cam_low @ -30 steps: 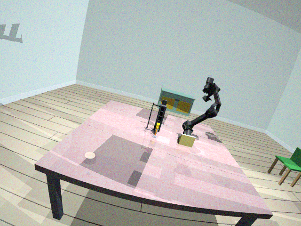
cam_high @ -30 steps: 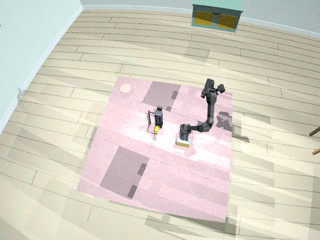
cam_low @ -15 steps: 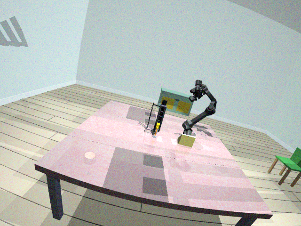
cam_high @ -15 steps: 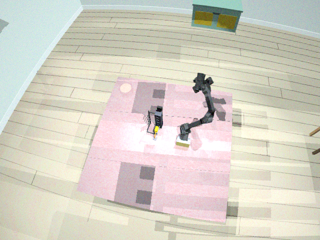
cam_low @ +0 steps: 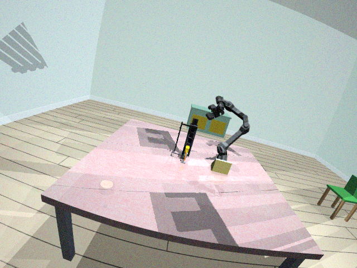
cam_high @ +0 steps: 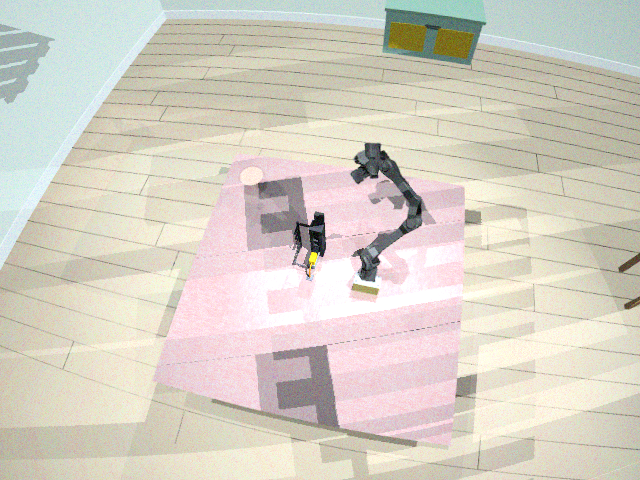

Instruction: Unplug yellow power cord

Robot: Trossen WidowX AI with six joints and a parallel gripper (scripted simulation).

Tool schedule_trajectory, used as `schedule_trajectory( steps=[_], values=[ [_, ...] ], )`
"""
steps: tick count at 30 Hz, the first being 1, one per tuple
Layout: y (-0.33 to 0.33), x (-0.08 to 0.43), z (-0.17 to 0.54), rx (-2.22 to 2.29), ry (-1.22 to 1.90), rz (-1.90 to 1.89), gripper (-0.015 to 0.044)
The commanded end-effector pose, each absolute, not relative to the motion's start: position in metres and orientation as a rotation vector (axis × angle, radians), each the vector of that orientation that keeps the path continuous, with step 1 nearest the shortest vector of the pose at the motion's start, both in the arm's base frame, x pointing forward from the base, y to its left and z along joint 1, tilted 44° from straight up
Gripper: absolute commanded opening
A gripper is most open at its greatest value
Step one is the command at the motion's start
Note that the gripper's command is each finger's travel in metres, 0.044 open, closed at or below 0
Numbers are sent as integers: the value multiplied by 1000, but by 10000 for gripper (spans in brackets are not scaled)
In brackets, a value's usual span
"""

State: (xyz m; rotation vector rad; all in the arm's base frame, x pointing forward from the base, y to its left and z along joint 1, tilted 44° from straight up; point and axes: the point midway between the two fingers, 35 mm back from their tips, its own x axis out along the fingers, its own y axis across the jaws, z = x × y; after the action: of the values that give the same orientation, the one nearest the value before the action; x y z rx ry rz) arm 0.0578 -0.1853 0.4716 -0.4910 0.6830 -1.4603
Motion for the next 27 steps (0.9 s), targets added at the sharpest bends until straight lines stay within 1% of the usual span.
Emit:
schedule_trajectory(
  steps=[1,9,17,23,27],
  values=[
    [-193,110,454,-499,689,-1313,160],
    [-177,214,409,-504,698,-1004,160],
    [-125,304,352,-499,729,-702,160],
    [-64,350,300,-529,788,-466,160],
    [-10,364,275,-575,829,-273,160]
  ],
)
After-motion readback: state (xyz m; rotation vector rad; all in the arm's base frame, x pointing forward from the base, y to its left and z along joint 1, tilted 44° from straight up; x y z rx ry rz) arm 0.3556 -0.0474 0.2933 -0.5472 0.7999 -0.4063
